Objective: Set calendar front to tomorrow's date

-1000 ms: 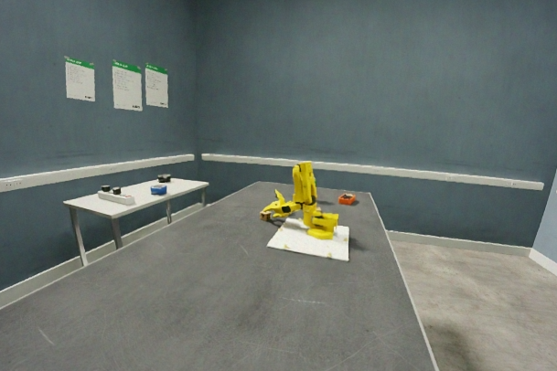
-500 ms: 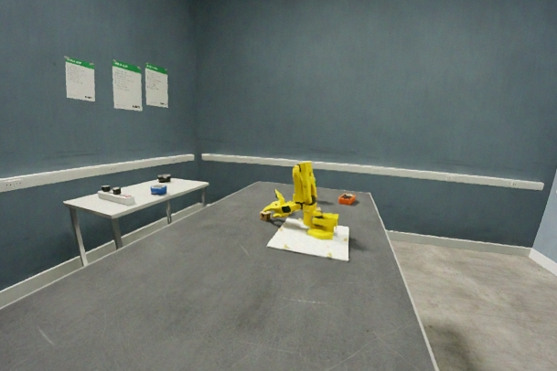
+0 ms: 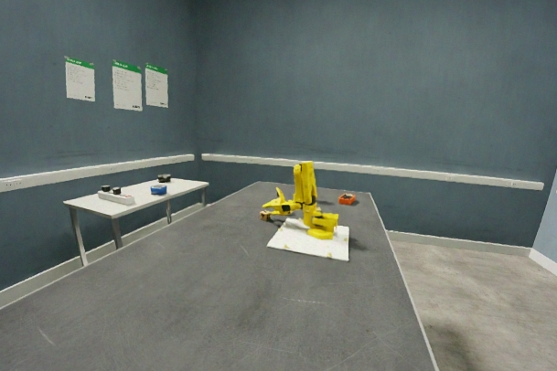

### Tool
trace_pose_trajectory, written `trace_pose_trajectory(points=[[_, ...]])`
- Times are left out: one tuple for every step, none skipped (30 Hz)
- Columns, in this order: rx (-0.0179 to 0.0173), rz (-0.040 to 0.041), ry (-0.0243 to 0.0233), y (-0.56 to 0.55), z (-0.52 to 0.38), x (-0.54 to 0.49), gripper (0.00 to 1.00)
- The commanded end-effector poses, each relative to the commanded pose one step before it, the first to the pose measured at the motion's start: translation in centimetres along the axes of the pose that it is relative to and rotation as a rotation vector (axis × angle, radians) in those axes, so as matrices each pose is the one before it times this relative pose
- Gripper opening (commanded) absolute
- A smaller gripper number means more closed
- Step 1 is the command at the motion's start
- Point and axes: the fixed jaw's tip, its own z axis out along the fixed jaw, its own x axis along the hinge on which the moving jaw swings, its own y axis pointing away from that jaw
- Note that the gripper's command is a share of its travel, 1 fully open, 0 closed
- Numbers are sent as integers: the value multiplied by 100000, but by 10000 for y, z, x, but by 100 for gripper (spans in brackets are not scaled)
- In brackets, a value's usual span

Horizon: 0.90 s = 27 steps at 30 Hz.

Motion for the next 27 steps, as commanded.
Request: trace_pose_trajectory(points=[[-14160, 12145, -10128, 23913, -6464, -23596, 35], [-1931, 1363, -1801, 3858, 471, -3209, 35], [0, 0, 0, 0, 0, 0, 35], [0, 0, 0, 0, 0, 0, 35], [-6356, 4834, -5260, 12229, 1070, -9687, 35], [-2370, 1134, -1851, 4820, 1231, -3348, 35], [-2566, 992, -1923, 5268, 1652, -3506, 35], [-2751, 703, -1967, 5768, 2196, -3666, 35], [-1505, -555, -1072, 3365, 2110, -2059, 35], [474, -1828, 252, -682, 1033, 419, 35], [489, -1907, 272, -693, 1079, 446, 35], [505, -1982, 294, -706, 1120, 461, 35], [519, -2064, 313, -713, 1162, 483, 35], [531, -2138, 338, -716, 1197, 510, 35], [540, -2213, 363, -725, 1240, 527, 35], [554, -2294, 389, -724, 1271, 548, 35], [562, -2369, 413, -730, 1315, 566, 35], [569, -2443, 443, -725, 1347, 589, 35], [577, -2522, 467, -721, 1387, 607, 35], [0, 0, 0, 0, 0, 0, 35], [0, 0, 0, 0, 0, 0, 35], [582, -2596, 500, -715, 1415, 626, 35], [584, -2670, 528, -707, 1447, 641, 35], [585, -2746, 562, -705, 1479, 648, 35], [585, -2818, 589, -683, 1505, 665, 35], [583, -2888, 625, -678, 1526, 679, 35], [581, -2958, 654, -662, 1552, 684, 35]])
